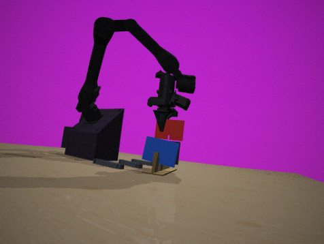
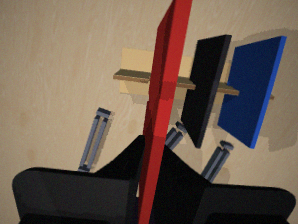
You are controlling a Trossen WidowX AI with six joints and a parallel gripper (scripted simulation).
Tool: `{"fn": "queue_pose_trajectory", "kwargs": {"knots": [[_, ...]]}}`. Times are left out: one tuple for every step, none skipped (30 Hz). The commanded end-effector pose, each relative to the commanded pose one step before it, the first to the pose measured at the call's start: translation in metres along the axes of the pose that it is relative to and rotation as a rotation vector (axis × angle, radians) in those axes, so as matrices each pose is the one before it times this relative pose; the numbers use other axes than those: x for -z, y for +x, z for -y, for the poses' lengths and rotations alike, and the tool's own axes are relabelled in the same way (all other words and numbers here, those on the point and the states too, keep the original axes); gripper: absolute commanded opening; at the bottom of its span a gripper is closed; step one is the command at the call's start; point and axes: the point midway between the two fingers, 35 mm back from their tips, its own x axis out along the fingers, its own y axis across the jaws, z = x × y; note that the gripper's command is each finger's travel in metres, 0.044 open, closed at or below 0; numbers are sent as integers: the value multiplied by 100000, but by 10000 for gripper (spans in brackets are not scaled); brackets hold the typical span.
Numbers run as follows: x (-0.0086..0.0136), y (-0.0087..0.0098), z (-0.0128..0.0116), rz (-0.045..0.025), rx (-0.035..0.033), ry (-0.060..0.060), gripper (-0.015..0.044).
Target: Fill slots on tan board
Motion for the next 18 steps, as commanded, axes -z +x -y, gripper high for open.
{"fn": "queue_pose_trajectory", "kwargs": {"knots": [[-406,299,242,496,193,-870,0],[-9,319,-1,4,5,0,0],[-5,319,0,2,9,1,0],[-2,318,1,1,12,1,0],[2,317,2,0,15,2,0],[5,316,4,-2,18,2,0],[9,315,5,-3,21,3,0],[12,313,6,-5,25,3,0],[13,249,5,-5,22,3,0],[9,149,4,-3,14,2,0],[3,50,1,-1,5,1,0],[0,0,0,0,0,0,0],[0,0,0,0,0,0,0],[-16,-20,12,0,0,1,0],[-16,-20,12,0,0,1,0],[0,0,0,0,0,0,0],[0,0,0,0,0,0,0],[0,0,0,0,0,0,0]]}}
